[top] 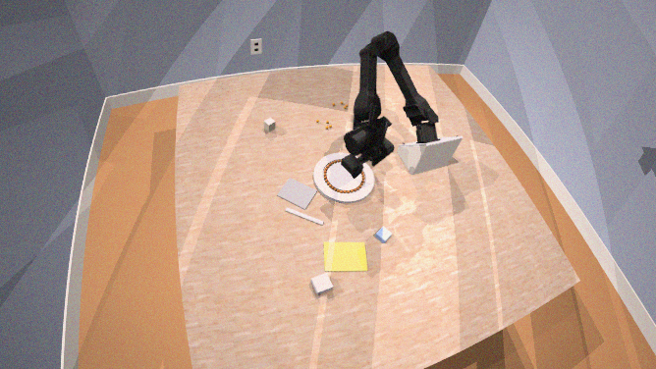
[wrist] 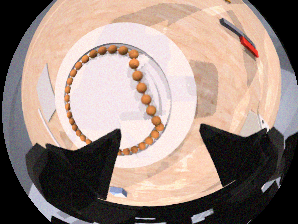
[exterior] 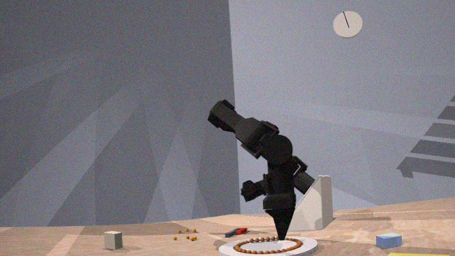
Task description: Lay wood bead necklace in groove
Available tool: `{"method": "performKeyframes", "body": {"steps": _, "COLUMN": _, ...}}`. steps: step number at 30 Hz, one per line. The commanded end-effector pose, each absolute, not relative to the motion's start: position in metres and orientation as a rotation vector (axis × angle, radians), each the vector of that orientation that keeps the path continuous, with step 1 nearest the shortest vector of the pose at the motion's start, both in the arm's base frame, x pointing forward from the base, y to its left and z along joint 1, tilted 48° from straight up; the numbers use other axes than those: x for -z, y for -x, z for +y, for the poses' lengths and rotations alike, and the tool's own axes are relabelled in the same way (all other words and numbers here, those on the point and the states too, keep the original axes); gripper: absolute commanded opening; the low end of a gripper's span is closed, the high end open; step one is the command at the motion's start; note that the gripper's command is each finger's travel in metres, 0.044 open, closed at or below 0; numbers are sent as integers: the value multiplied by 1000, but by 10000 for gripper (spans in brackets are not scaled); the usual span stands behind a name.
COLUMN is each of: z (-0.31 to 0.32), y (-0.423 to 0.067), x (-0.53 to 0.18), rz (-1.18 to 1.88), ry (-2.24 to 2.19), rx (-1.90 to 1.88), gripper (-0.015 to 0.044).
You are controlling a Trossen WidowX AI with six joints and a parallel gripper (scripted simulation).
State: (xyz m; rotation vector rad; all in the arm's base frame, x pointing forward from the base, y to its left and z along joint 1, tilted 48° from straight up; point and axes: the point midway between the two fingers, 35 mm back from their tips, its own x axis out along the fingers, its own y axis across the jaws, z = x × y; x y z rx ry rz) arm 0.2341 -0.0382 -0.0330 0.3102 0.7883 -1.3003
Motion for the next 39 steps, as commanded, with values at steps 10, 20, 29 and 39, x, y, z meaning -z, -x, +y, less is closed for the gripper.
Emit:
{"method": "performKeyframes", "body": {"steps": 10, "z": -35, "y": -236, "x": 31, "rz": 785, "ry": -318, "rx": 1298, "gripper": 440}}
{"method": "performKeyframes", "body": {"steps": 20, "z": -38, "y": -255, "x": 4, "rz": 858, "ry": -223, "rx": 1245, "gripper": 282}}
{"method": "performKeyframes", "body": {"steps": 29, "z": -42, "y": -271, "x": -26, "rz": 929, "ry": -126, "rx": 1189, "gripper": 120}}
{"method": "performKeyframes", "body": {"steps": 39, "z": -48, "y": -274, "x": -19, "rz": 922, "ry": -137, "rx": 1184, "gripper": 120}}
